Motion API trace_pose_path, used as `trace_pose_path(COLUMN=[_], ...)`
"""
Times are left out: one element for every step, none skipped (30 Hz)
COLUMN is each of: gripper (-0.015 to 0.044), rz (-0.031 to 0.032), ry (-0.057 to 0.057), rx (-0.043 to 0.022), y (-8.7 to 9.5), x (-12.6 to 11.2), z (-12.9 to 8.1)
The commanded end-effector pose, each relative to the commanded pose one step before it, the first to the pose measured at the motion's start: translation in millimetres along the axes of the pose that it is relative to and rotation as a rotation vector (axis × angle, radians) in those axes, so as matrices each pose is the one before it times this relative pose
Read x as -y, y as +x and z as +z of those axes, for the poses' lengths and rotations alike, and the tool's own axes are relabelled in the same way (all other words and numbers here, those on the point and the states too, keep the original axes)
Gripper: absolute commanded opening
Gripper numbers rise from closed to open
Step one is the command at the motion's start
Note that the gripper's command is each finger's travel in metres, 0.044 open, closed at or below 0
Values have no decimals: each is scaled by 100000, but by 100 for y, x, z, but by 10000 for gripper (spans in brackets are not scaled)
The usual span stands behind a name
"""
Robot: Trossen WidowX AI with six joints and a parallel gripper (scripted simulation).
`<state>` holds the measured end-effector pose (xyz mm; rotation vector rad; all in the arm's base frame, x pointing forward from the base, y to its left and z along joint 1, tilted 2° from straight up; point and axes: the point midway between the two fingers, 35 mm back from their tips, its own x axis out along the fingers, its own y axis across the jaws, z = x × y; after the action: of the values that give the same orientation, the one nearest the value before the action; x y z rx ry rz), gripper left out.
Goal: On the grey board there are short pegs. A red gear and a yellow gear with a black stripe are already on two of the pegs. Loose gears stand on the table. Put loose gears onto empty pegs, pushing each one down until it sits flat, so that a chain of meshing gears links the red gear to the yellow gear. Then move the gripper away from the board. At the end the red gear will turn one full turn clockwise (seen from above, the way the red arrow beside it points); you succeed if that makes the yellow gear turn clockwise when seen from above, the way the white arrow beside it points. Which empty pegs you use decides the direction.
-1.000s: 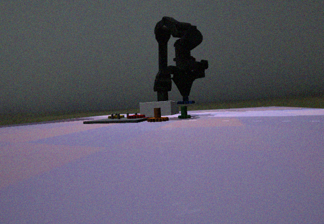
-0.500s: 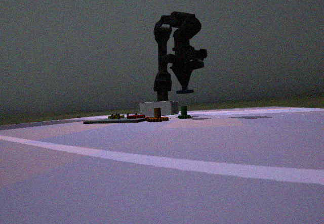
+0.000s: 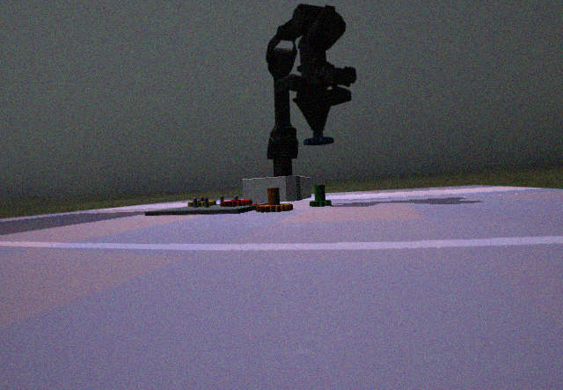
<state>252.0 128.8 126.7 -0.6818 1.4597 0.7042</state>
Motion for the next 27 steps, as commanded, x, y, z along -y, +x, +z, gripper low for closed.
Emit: trace_pose_path(gripper=[0,0,0,0,0,0,0,0,0,0,0,0,0,0,0,0,0,0,0,0,0,0,0,0,0,0,0], rz=[-347,0,0,-4,-13,-22,-26,-26,-26,-26,-26,-26,-26,-26,-25,-25,-25,-25,-25,-25,-24,-24,-24,-24,-24,-24,-23], ry=[-271,0,0,0,0,0,0,0,0,0,0,0,0,0,0,0,0,0,0,0,0,0,0,0,0,0,0], rx=[1032,-1,0,0,-1,-2,-3,-3,-4,-4,-4,-5,-5,-5,-6,-6,-6,-7,-7,-7,-8,-8,-8,-9,-9,-9,-10], y=[-1289,-45,0,13,40,66,80,80,80,80,80,80,80,80,80,80,80,80,80,80,80,80,80,80,80,80,80], x=[-58,-4,0,34,101,168,202,201,201,200,200,199,198,198,197,196,196,195,194,193,192,192,191,190,189,188,187], z=[-200,-12,0,-12,-35,-60,-74,-76,-78,-79,-81,-83,-85,-87,-88,-90,-92,-94,-95,-97,-99,-101,-102,-104,-106,-107,-109])
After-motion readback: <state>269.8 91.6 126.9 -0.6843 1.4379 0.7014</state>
